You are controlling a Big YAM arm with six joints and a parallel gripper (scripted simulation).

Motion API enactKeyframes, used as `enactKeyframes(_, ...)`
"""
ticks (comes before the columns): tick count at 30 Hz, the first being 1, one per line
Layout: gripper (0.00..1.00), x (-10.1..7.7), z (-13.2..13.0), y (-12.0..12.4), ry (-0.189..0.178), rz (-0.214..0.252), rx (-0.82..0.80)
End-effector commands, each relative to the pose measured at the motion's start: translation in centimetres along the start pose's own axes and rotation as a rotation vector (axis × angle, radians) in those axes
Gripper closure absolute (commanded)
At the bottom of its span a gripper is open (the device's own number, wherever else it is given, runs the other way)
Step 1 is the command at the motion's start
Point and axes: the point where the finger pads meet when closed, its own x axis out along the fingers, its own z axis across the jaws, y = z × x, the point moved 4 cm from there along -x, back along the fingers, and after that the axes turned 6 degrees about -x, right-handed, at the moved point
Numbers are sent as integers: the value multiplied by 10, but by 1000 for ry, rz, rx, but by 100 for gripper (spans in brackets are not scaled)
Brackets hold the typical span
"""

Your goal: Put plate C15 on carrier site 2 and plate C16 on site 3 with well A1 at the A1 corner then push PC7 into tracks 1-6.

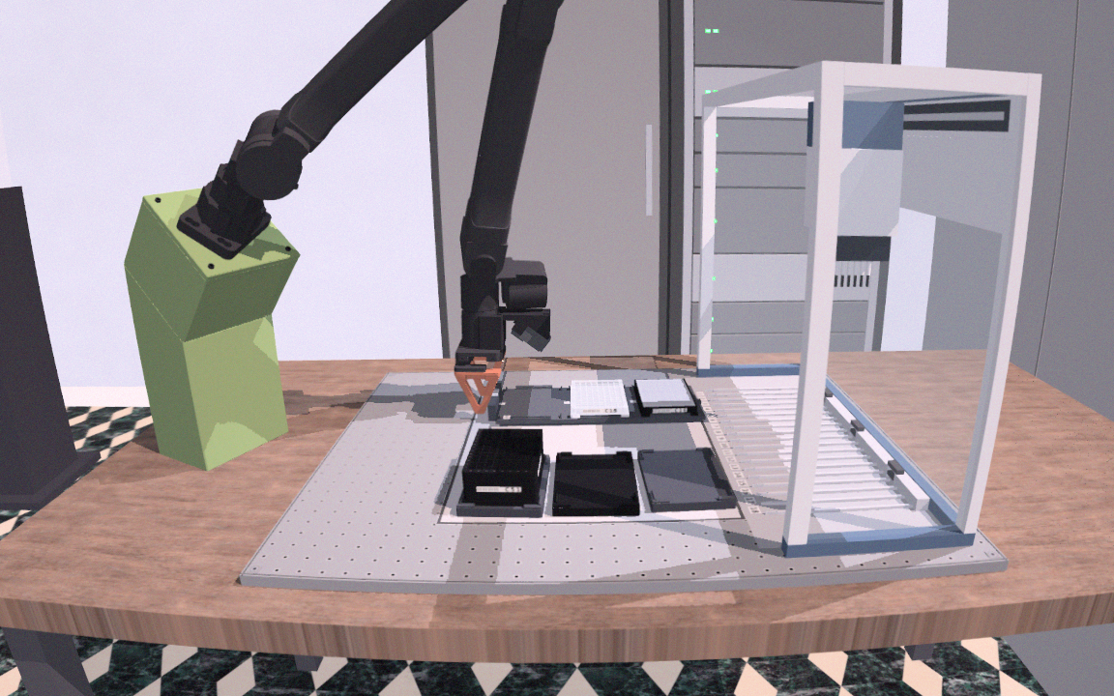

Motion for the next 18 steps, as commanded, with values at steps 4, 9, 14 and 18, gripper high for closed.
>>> enactKeyframes(4,20,-8,-5,-33,-4,-63,36)
enactKeyframes(9,20,-8,-5,-35,-4,-63,40)
enactKeyframes(14,20,-8,-5,-36,-4,-60,41)
enactKeyframes(18,20,-8,-6,-38,-4,-62,45)
